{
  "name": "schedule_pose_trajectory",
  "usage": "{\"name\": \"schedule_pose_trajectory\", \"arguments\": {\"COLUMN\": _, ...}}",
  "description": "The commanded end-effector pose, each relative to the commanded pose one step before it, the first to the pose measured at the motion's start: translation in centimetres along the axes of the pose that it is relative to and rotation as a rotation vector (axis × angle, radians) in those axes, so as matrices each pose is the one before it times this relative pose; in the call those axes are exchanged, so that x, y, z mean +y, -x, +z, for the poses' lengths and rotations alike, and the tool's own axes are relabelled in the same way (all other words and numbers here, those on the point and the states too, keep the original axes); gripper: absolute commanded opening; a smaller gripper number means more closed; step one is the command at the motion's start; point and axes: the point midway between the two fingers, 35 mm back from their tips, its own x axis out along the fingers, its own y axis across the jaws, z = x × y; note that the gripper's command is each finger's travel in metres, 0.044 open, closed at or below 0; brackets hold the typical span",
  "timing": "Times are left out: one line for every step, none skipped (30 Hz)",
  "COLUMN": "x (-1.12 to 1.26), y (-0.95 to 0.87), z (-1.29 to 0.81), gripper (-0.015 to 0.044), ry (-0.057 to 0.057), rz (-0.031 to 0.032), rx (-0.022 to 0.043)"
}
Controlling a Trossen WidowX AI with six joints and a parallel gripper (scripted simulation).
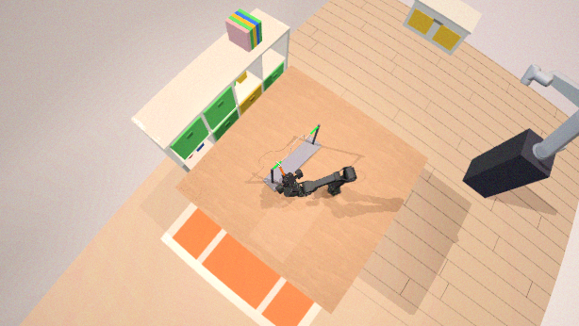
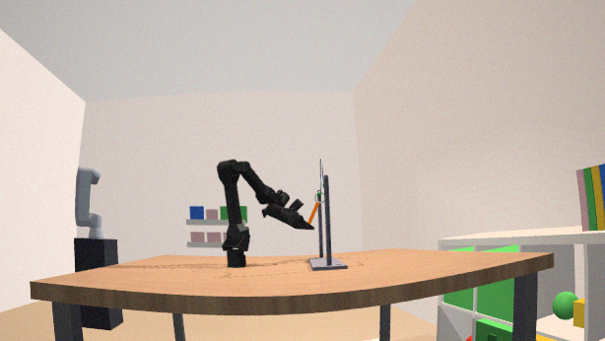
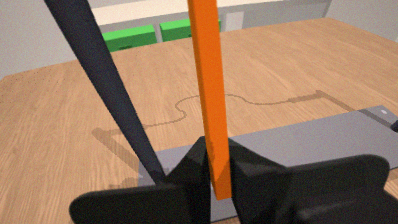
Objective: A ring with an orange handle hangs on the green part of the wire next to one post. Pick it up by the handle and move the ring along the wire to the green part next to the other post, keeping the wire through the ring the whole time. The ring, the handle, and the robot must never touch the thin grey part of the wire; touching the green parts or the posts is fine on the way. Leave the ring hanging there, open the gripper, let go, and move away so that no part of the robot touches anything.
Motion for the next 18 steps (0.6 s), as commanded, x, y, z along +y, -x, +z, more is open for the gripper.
{"name": "schedule_pose_trajectory", "arguments": {"x": 0.0, "y": 0.0, "z": 0.001, "gripper": 0.0086, "ry": 0.0, "rz": 0.00001, "rx": -0.00001}}
{"name": "schedule_pose_trajectory", "arguments": {"x": 0.0, "y": 0.0, "z": 0.0, "gripper": 0.0112, "ry": 0.0, "rz": 0.0, "rx": 0.0}}
{"name": "schedule_pose_trajectory", "arguments": {"x": 0.008, "y": 0.06, "z": -0.008, "gripper": 0.0139, "ry": -0.0002, "rz": -0.00007, "rx": 0.00038}}
{"name": "schedule_pose_trajectory", "arguments": {"x": 0.016, "y": 0.122, "z": -0.015, "gripper": 0.016, "ry": -0.0003, "rz": -0.00014, "rx": 0.00074}}
{"name": "schedule_pose_trajectory", "arguments": {"x": 0.022, "y": 0.188, "z": -0.023, "gripper": 0.016, "ry": -0.0005, "rz": -0.00021, "rx": 0.00107}}
{"name": "schedule_pose_trajectory", "arguments": {"x": 0.025, "y": 0.237, "z": -0.026, "gripper": 0.016, "ry": -0.0005, "rz": -0.00026, "rx": 0.00123}}
{"name": "schedule_pose_trajectory", "arguments": {"x": 0.026, "y": 0.289, "z": -0.029, "gripper": 0.016, "ry": -0.0006, "rz": -0.00031, "rx": 0.00131}}
{"name": "schedule_pose_trajectory", "arguments": {"x": 0.024, "y": 0.341, "z": -0.03, "gripper": 0.016, "ry": -0.0006, "rz": -0.00034, "rx": 0.0013}}
{"name": "schedule_pose_trajectory", "arguments": {"x": 0.019, "y": 0.378, "z": -0.028, "gripper": 0.016, "ry": -0.0006, "rz": -0.00035, "rx": 0.00112}}
{"name": "schedule_pose_trajectory", "arguments": {"x": 0.011, "y": 0.392, "z": -0.022, "gripper": 0.016, "ry": -0.0005, "rz": -0.00031, "rx": 0.00081}}
{"name": "schedule_pose_trajectory", "arguments": {"x": 0.003, "y": 0.395, "z": -0.016, "gripper": 0.016, "ry": -0.0004, "rz": -0.00025, "rx": 0.00047}}
{"name": "schedule_pose_trajectory", "arguments": {"x": -0.005, "y": 0.396, "z": -0.009, "gripper": 0.016, "ry": -0.0004, "rz": -0.00018, "rx": 0.00012}}
{"name": "schedule_pose_trajectory", "arguments": {"x": -0.013, "y": 0.397, "z": -0.002, "gripper": 0.016, "ry": -0.0003, "rz": -0.0001, "rx": -0.00022}}
{"name": "schedule_pose_trajectory", "arguments": {"x": -0.021, "y": 0.397, "z": 0.006, "gripper": 0.016, "ry": -0.0002, "rz": 0.0, "rx": -0.00056}}
{"name": "schedule_pose_trajectory", "arguments": {"x": -0.029, "y": 0.397, "z": 0.013, "gripper": 0.016, "ry": -0.0001, "rz": 0.00011, "rx": -0.0009}}
{"name": "schedule_pose_trajectory", "arguments": {"x": -0.036, "y": 0.397, "z": 0.021, "gripper": 0.016, "ry": -0.0001, "rz": 0.00023, "rx": -0.00123}}
{"name": "schedule_pose_trajectory", "arguments": {"x": -0.034, "y": 0.321, "z": 0.022, "gripper": 0.016, "ry": 0.0, "rz": 0.00028, "rx": -0.00124}}
{"name": "schedule_pose_trajectory", "arguments": {"x": -0.023, "y": 0.194, "z": 0.016, "gripper": 0.016, "ry": 0.0, "rz": 0.00021, "rx": -0.00085}}
